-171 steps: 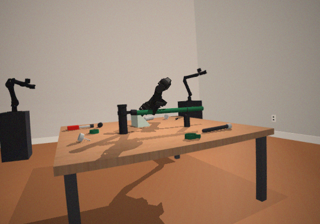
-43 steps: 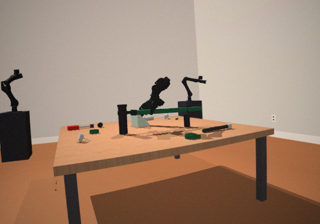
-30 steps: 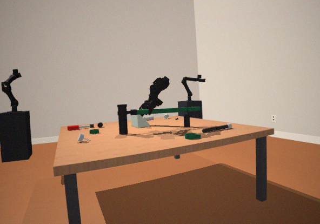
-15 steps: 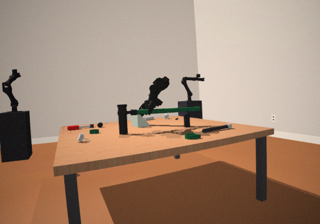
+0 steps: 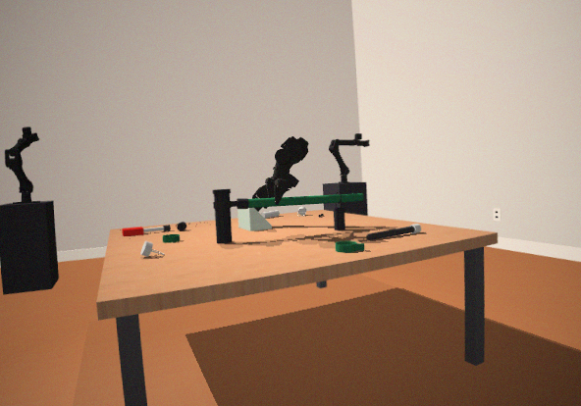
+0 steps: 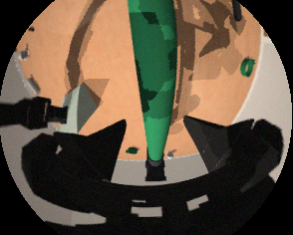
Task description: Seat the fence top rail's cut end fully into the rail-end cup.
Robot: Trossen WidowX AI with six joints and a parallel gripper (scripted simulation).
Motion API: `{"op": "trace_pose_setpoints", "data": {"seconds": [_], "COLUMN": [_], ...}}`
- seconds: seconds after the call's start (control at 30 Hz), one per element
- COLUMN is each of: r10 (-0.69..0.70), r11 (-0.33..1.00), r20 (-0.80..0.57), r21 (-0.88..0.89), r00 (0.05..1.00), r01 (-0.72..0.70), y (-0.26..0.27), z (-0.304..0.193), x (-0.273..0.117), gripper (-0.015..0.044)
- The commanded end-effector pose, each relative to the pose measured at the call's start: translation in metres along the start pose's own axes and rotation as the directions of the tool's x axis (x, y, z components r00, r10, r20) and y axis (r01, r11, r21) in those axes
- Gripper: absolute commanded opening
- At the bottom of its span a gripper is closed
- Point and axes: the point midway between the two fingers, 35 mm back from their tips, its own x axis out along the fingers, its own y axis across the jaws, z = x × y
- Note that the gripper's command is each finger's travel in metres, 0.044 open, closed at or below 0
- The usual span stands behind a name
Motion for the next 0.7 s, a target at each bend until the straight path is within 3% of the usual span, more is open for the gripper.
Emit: {"op": "trace_pose_setpoints", "data": {"seconds": [0.0,0.23,0.43,0.67], "r10": [-0.009,-0.014,-0.012,-0.012], "r11": [1.0,1.0,0.998,0.997], "r20": [-0.004,-0.004,0.008,0.008], "r21": [-0.004,0.002,0.068,0.07], "r00": [1.0,1.0,1.0,1.0], "r01": [0.009,0.014,0.011,0.011], "y": [-0.001,0.0,0.003,0.003], "z": [0.01,0.014,0.013,0.013], "x": [-0.017,-0.031,-0.065,-0.066], "gripper": [0.044,0.044,0.044,0.044]}}
